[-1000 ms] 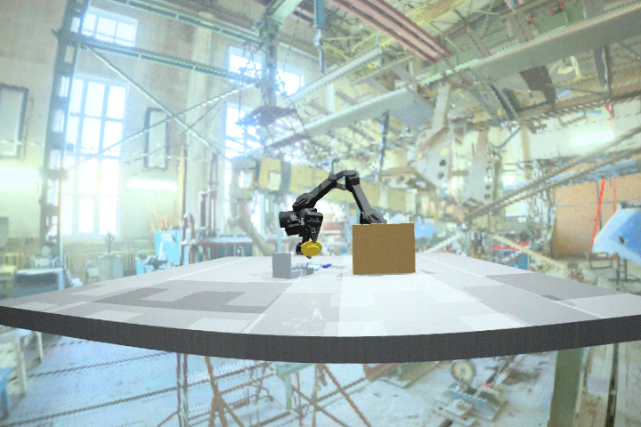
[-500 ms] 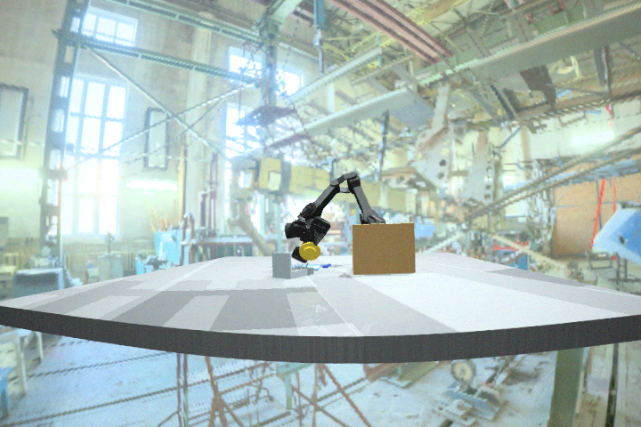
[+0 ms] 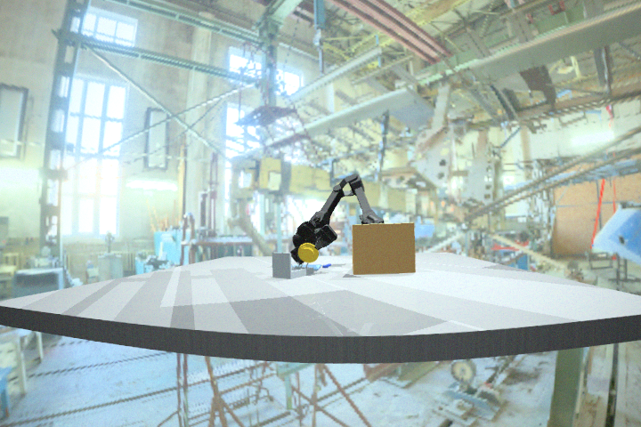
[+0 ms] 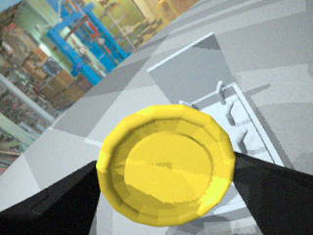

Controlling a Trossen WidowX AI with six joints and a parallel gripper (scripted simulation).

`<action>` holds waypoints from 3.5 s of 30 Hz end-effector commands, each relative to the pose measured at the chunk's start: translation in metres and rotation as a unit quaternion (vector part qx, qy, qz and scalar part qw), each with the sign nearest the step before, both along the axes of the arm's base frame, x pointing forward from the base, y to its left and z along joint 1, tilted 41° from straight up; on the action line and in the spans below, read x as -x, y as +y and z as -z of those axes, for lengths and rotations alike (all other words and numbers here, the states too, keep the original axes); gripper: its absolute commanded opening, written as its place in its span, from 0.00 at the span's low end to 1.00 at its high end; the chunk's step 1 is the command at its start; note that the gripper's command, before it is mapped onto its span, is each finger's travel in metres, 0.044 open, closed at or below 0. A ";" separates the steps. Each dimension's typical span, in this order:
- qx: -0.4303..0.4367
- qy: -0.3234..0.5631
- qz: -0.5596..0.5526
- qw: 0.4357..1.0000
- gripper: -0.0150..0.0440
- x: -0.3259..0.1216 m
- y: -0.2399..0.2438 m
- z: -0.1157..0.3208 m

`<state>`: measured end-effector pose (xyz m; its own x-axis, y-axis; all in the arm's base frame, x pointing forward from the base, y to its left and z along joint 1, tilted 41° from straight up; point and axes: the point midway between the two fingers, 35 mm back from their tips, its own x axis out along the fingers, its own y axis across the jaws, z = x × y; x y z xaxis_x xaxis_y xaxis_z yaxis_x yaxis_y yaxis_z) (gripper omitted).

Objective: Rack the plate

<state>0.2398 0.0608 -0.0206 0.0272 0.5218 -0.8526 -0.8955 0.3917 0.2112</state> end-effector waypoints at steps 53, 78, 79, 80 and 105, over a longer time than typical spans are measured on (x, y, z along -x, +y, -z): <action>-0.077 -0.290 -0.135 0.944 0.25 -0.013 -0.002 0.001; -0.075 -0.308 -0.141 0.938 0.25 -0.021 -0.002 0.027; -0.075 -0.308 -0.141 0.938 0.25 -0.021 -0.002 0.027; -0.074 -0.307 -0.140 0.938 0.25 -0.020 -0.002 0.026; -0.072 -0.304 -0.140 0.940 0.88 -0.019 0.000 0.024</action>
